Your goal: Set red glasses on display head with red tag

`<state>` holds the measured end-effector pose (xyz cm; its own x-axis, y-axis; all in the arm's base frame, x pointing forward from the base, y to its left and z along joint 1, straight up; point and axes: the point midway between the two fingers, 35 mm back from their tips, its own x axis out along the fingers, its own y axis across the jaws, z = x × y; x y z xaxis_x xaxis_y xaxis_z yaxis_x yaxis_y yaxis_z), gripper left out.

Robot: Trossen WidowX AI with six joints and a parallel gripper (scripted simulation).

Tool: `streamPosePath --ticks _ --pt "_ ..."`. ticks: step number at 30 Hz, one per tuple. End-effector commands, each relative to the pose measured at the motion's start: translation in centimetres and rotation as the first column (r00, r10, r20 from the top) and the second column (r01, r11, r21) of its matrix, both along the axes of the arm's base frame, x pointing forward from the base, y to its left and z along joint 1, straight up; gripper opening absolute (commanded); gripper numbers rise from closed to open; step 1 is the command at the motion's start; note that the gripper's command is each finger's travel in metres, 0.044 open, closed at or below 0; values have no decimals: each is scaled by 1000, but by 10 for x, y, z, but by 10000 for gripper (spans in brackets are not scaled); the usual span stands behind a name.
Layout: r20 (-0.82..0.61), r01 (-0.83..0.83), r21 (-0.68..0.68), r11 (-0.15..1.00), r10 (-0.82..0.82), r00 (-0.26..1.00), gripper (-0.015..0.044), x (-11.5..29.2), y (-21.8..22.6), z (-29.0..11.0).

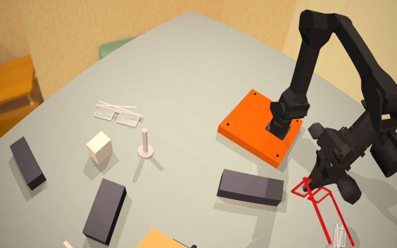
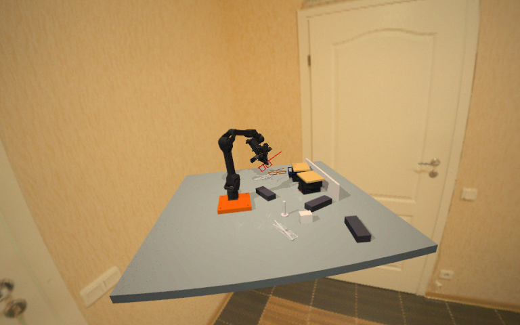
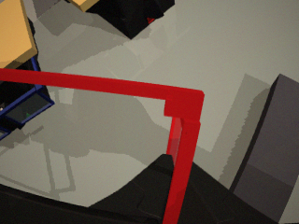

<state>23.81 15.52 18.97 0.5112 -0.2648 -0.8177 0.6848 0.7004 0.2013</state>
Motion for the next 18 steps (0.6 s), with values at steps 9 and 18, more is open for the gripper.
streamPosePath --ticks 9,18 --pt "141 214 244 946 -253 957 0 -18 22 10" --pt "173 321 434 842 -428 887 0 -31 36 16"
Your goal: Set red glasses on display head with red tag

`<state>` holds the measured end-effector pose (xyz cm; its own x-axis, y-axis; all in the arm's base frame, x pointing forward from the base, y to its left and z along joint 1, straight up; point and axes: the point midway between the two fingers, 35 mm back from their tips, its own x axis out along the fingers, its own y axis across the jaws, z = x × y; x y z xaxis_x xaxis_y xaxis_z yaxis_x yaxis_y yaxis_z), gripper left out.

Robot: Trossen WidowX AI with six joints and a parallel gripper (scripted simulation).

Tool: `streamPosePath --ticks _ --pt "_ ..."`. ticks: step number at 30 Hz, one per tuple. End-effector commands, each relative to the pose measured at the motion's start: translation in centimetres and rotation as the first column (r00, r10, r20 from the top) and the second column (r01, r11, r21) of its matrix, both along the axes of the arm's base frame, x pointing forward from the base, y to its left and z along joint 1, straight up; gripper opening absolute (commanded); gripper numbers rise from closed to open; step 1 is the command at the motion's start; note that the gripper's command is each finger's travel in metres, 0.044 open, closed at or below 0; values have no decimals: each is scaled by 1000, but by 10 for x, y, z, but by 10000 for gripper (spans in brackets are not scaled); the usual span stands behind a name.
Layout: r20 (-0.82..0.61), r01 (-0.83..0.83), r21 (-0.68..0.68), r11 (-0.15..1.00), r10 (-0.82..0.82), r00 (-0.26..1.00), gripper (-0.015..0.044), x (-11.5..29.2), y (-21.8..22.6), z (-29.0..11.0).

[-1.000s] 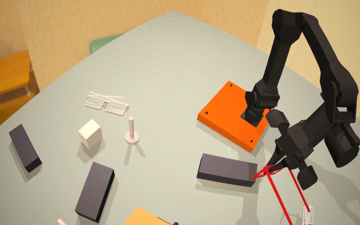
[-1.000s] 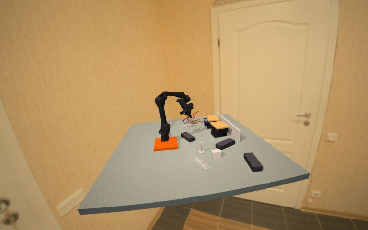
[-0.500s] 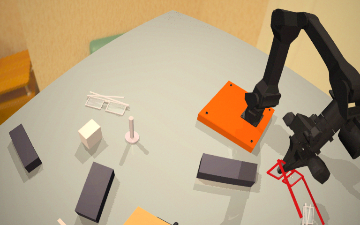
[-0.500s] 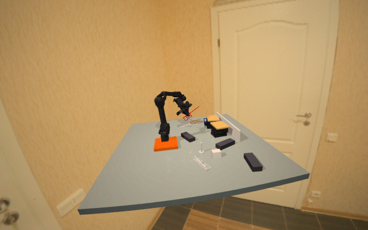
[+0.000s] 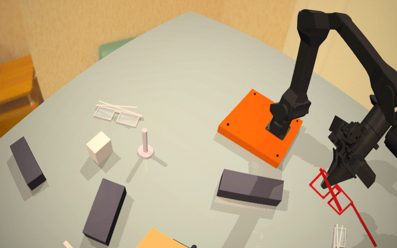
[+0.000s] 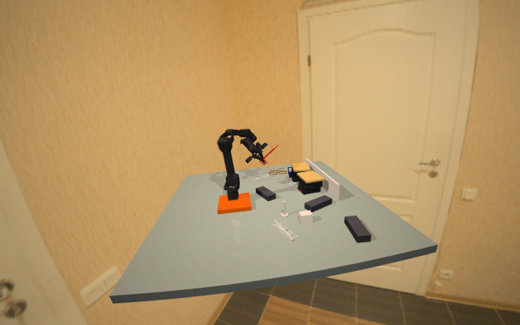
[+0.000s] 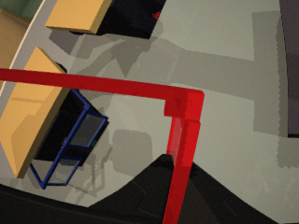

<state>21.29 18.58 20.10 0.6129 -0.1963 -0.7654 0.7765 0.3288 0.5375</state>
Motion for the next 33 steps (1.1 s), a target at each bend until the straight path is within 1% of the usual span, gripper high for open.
streamPosePath --ticks 1,7,12,14,18,19,33 --pt "57 78 109 991 -85 995 0 -8 7 6" --pt "97 165 245 955 -193 976 0 -17 16 10" --pt "113 226 362 904 -283 952 0 -26 23 13" --pt "114 238 388 891 -302 946 0 -28 25 14" --pt "114 242 397 885 -309 944 0 -28 25 14" --pt "107 230 358 905 -284 953 3 -27 24 11" --pt "107 230 358 905 -284 953 0 -27 24 11"
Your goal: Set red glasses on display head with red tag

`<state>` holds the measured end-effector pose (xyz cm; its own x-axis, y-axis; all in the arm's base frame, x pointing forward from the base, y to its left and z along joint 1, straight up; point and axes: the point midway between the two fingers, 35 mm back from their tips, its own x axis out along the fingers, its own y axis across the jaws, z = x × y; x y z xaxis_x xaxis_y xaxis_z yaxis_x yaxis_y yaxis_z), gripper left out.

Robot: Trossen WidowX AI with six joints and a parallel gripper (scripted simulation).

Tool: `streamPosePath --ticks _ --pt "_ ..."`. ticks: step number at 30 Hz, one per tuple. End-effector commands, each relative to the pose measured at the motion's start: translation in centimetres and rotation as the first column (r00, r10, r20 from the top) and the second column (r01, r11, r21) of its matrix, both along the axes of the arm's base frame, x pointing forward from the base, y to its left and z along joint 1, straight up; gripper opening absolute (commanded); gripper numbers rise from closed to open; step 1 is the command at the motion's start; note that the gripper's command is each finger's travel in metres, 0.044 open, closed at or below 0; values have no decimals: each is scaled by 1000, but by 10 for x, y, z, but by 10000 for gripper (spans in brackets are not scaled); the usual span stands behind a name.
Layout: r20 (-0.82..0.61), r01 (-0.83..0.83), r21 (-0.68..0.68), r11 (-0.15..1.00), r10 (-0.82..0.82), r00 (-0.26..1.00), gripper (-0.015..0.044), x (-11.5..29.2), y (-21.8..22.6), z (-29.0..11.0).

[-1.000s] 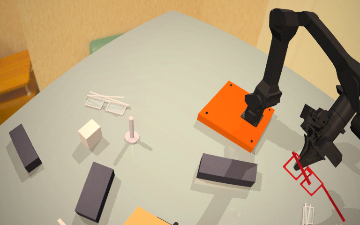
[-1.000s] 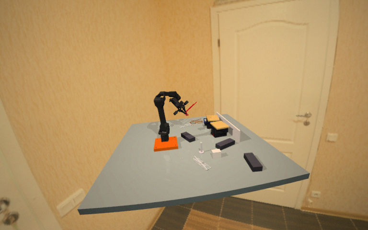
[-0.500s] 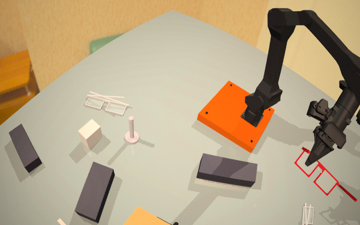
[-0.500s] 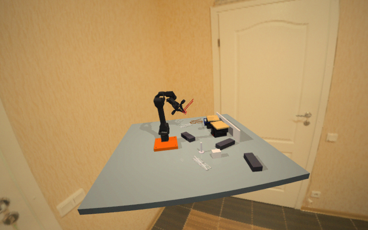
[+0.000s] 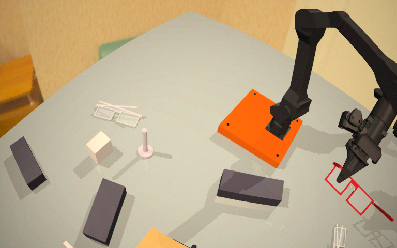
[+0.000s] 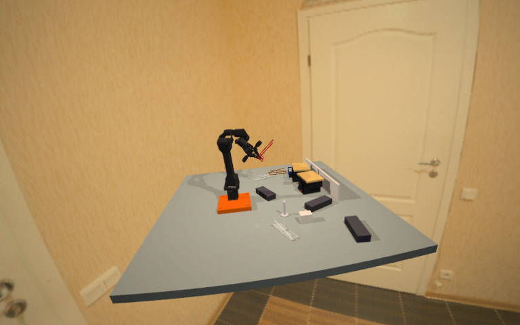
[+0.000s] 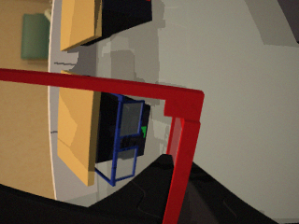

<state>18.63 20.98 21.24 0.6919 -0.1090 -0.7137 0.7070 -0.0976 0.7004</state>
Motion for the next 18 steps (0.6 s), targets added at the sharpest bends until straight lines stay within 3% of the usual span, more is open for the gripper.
streamPosePath --ticks 1,18 --pt "-2 -3 -4 1000 3 1000 0 0 0 0" --pt "-151 -6 -121 993 -12 989 0 29 -30 -16"
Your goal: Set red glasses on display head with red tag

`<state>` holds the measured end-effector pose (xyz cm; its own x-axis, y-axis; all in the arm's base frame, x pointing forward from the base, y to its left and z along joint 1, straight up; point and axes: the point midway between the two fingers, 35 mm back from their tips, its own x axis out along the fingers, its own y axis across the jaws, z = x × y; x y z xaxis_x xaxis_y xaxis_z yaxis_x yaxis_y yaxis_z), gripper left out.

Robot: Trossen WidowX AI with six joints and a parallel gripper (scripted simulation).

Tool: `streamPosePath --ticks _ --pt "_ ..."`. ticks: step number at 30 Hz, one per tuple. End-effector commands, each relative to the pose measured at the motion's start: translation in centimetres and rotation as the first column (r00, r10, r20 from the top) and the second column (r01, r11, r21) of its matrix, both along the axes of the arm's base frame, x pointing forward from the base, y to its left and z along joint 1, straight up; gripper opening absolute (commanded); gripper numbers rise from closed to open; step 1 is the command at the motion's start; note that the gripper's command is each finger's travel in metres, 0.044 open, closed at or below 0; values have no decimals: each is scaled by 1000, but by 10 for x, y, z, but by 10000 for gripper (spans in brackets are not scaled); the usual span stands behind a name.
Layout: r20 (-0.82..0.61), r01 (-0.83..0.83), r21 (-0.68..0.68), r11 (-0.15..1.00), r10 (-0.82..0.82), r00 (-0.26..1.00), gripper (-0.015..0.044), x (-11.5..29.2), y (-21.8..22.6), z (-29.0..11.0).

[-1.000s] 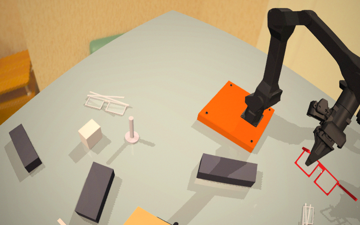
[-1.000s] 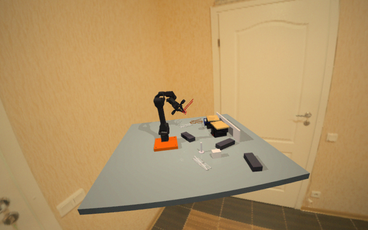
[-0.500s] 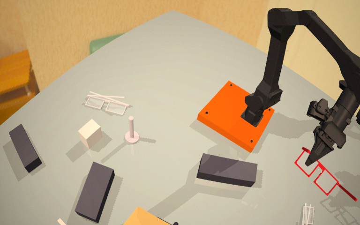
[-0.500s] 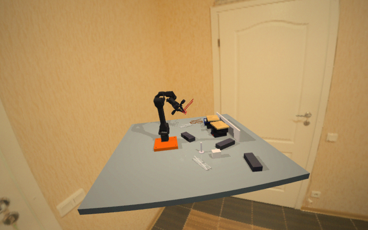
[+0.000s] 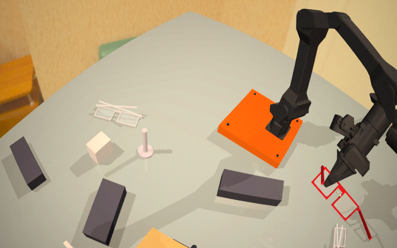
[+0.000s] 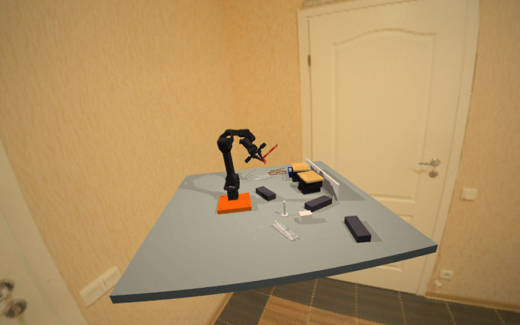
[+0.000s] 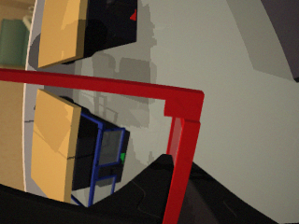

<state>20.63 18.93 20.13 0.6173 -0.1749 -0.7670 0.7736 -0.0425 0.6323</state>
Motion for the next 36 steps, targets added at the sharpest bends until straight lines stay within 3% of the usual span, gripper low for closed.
streamPosePath --ticks 1,18,36 --pt "-65 -1 -43 999 -1 998 0 11 -13 -7" --pt "-297 -38 -115 993 2 955 0 42 -64 -27" --pt "-495 -99 -64 993 55 867 0 62 -122 -45"
